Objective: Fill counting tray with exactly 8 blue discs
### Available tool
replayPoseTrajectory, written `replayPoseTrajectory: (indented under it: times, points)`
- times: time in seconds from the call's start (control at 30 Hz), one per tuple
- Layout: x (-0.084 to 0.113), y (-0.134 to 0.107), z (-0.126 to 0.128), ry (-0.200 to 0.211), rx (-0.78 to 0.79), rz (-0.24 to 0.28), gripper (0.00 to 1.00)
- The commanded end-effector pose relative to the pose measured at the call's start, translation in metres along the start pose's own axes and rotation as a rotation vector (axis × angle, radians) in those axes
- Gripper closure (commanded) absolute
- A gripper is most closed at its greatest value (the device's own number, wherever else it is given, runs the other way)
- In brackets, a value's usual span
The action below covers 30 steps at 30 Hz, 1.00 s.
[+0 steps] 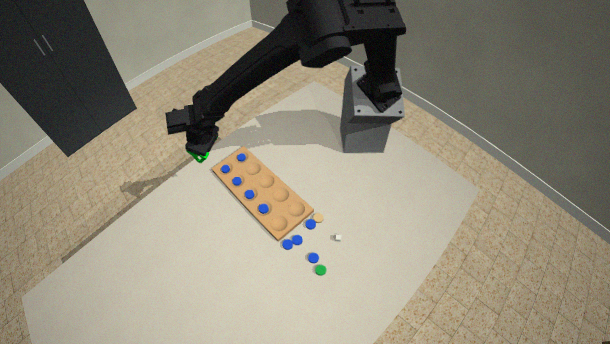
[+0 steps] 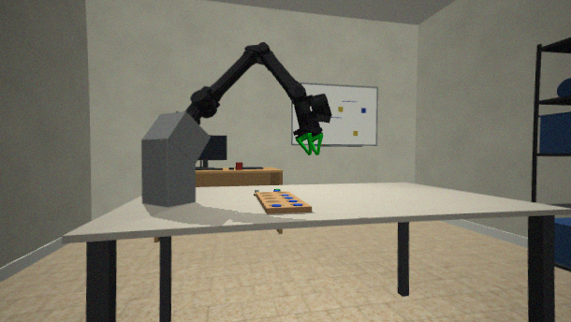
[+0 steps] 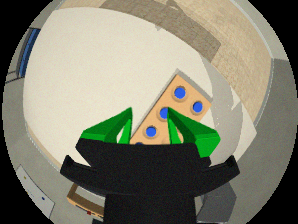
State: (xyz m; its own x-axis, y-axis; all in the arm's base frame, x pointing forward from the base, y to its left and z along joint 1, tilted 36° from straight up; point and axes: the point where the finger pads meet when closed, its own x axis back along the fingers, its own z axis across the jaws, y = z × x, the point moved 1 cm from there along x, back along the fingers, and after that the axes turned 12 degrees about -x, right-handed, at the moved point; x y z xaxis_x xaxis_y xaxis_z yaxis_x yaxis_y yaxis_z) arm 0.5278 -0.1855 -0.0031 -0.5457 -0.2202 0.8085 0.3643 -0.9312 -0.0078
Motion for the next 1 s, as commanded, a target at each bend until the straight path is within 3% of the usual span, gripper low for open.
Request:
replayPoseTrajectory:
  times: [0.0,0.1,0.13,0.23,0.27,0.3,0.43,0.47,0.6,0.63,0.77,0.8,0.9,0.93,0.97]
  points:
    - [0.020,-0.001,0.045,0.061,0.130,-0.058,0.54]
    - [0.020,-0.001,0.045,0.056,0.126,-0.052,0.54]
    - [0.034,-0.003,0.072,0.089,0.211,-0.105,0.54]
    - [0.035,-0.003,0.074,0.091,0.212,-0.106,0.54]
    - [0.027,-0.005,0.065,0.071,0.200,-0.086,0.54]
    - [0.051,-0.008,0.100,0.119,0.294,-0.154,0.54]
    - [0.052,-0.008,0.101,0.117,0.292,-0.149,0.54]
    - [0.071,-0.014,0.129,0.153,0.378,-0.208,0.54]
    - [0.070,-0.016,0.127,0.145,0.373,-0.198,0.54]
    - [0.091,-0.024,0.156,0.186,0.460,-0.263,0.54]
    - [0.091,-0.023,0.156,0.186,0.461,-0.263,0.54]
    - [0.113,-0.035,0.182,0.220,0.542,-0.320,0.54]
    - [0.114,-0.035,0.183,0.221,0.542,-0.320,0.54]
    - [0.107,-0.036,0.176,0.201,0.533,-0.300,0.54]
    - [0.138,-0.048,0.208,0.256,0.621,-0.381,0.54]
